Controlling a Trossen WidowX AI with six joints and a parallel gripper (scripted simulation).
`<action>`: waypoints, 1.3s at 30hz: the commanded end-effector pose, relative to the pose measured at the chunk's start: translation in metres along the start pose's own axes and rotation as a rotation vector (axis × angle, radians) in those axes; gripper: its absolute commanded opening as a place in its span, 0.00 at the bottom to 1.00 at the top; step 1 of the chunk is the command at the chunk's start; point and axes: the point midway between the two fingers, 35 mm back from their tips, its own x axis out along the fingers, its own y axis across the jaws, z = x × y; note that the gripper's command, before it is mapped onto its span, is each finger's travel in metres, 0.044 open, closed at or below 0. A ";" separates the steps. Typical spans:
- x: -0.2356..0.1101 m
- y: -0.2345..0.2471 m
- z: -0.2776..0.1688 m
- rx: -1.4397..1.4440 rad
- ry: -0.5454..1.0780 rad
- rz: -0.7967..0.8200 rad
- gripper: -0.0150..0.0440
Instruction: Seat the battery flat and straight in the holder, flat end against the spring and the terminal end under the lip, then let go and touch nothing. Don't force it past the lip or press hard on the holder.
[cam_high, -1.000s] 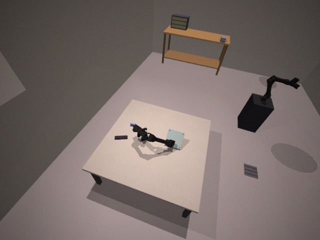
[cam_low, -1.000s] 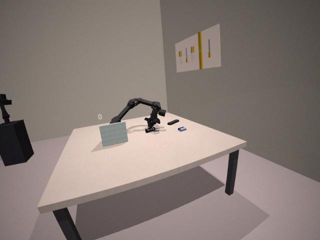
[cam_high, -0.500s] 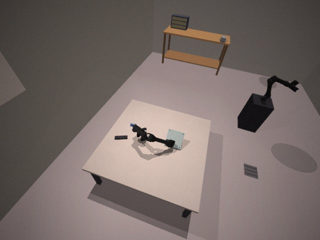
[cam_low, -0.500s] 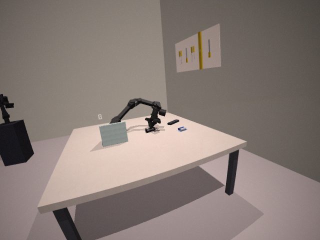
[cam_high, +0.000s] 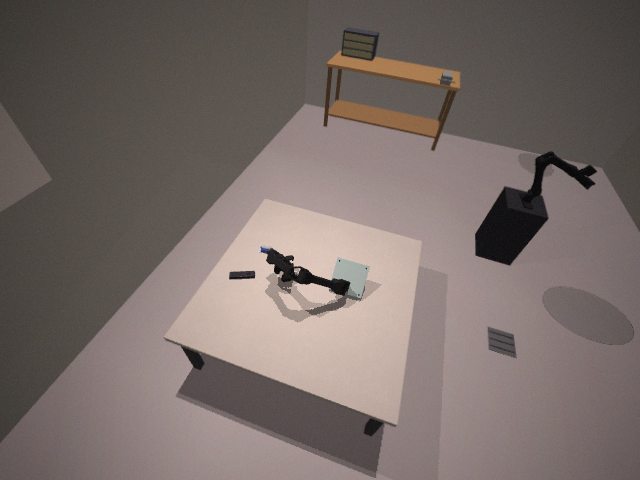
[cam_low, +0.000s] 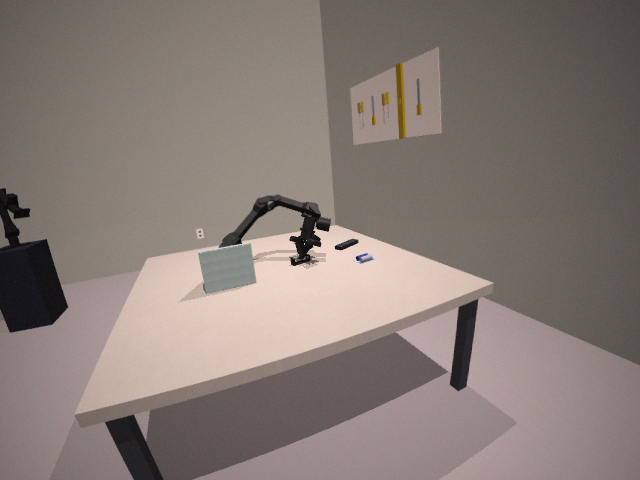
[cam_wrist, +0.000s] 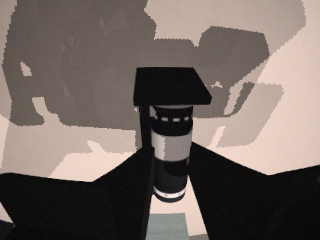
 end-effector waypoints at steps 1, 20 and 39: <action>0.000 0.000 0.004 0.001 -0.034 0.000 0.38; 0.003 -0.001 0.003 0.009 -0.120 -0.006 0.38; 0.006 -0.001 0.001 0.015 -0.203 -0.010 0.38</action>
